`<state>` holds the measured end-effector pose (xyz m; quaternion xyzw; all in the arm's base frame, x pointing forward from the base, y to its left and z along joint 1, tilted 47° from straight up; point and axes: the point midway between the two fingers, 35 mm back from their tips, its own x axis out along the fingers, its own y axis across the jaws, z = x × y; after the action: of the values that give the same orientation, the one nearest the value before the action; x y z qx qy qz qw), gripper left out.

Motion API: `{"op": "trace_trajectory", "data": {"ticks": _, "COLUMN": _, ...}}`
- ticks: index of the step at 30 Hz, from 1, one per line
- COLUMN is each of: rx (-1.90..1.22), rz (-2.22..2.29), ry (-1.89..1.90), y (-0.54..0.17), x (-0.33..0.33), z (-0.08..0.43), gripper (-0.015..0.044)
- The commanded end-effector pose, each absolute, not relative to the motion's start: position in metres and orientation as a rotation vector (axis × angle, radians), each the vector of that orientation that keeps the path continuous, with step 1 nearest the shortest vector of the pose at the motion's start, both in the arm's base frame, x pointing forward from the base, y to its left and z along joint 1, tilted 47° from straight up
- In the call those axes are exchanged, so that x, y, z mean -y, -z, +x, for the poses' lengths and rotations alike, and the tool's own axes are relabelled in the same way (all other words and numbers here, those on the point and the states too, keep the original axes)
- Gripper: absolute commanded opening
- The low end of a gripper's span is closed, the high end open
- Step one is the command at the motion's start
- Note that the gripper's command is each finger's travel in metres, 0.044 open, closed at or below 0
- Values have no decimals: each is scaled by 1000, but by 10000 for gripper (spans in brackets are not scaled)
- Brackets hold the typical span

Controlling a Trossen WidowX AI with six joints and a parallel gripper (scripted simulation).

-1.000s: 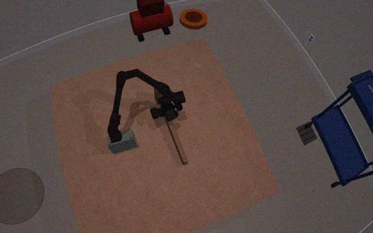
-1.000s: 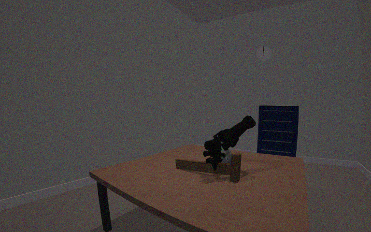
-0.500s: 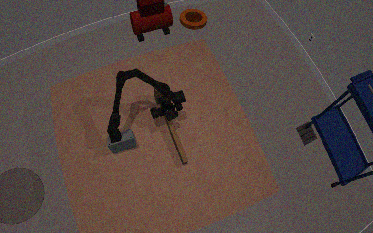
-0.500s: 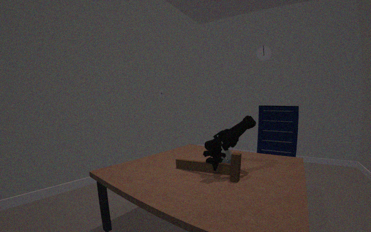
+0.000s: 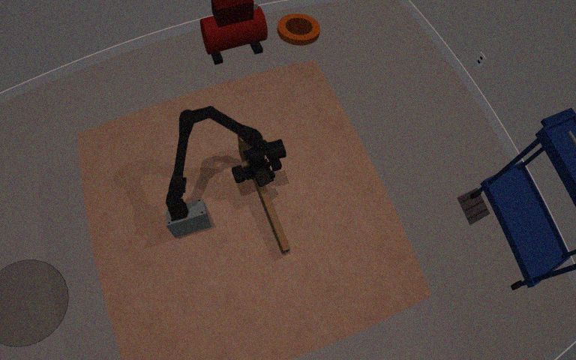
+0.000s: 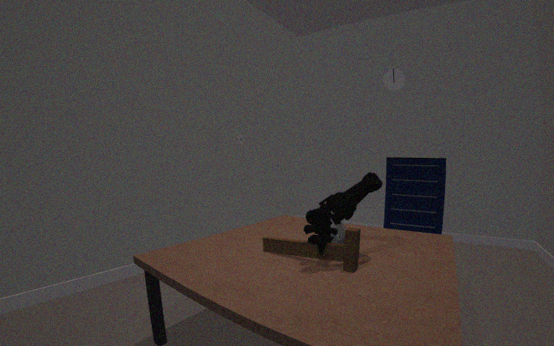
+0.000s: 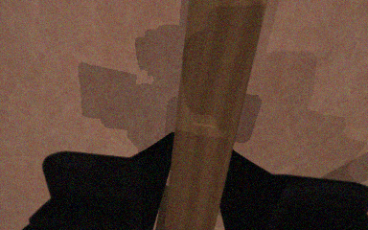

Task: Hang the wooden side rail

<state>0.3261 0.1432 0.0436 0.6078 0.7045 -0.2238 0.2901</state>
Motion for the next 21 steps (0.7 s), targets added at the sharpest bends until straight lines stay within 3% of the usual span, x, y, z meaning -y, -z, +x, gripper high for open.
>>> {"op": "trace_trajectory", "data": {"ticks": 1, "rx": -1878, "rz": 1632, "ry": 597, "y": -46, "x": -143, "z": 327, "gripper": 0}}
{"op": "trace_trajectory", "data": {"ticks": 21, "rx": -1878, "rz": 1632, "ry": 597, "y": -47, "x": -144, "z": 327, "gripper": 0}}
